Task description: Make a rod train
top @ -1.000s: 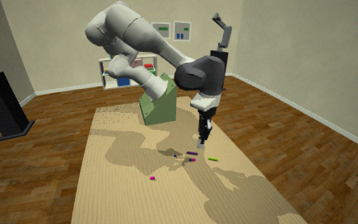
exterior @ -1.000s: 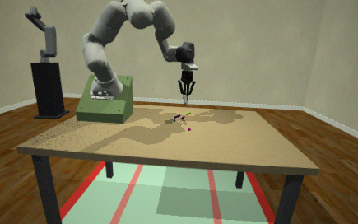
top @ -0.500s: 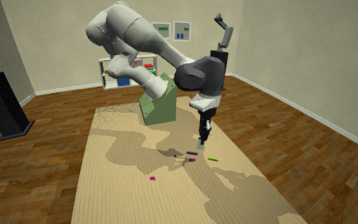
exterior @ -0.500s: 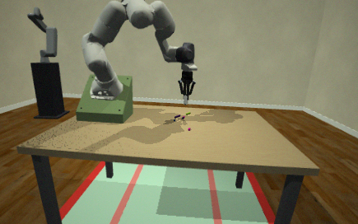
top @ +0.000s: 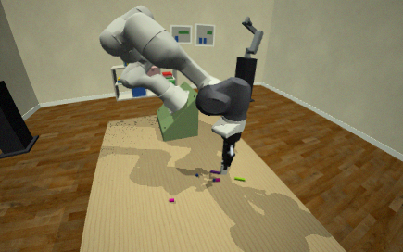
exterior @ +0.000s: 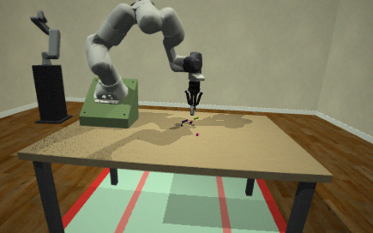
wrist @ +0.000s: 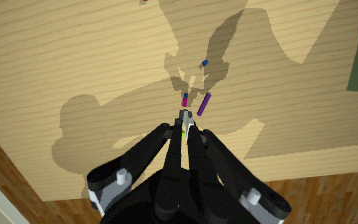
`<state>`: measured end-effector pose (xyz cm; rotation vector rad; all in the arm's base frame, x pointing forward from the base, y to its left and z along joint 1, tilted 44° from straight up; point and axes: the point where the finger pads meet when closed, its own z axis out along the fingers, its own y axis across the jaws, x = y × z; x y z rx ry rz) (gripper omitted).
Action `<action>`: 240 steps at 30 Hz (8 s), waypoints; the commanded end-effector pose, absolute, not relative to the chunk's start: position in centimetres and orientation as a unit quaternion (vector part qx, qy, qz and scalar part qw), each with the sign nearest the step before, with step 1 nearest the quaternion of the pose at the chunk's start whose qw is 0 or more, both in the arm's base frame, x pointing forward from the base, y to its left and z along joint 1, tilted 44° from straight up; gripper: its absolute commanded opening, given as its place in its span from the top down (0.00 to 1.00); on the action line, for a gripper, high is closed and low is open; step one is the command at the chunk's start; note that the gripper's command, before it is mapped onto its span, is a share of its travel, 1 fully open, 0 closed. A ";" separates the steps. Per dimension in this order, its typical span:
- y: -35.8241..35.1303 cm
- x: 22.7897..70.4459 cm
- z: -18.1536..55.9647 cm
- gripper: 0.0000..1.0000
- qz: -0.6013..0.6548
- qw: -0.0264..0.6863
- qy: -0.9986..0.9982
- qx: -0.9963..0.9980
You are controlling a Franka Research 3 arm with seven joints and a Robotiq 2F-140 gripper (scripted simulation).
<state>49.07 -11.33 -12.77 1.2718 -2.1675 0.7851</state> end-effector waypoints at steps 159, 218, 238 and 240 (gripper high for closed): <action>-13.6 49.1 -16.0 0.97 0.290 0.241 -0.802 0.464; -14.3 49.0 -16.8 0.97 0.290 0.241 -0.802 0.464; -14.3 49.0 -16.8 0.88 0.290 0.241 -0.802 0.464; -14.3 49.0 -16.8 0.85 0.290 0.241 -0.802 0.464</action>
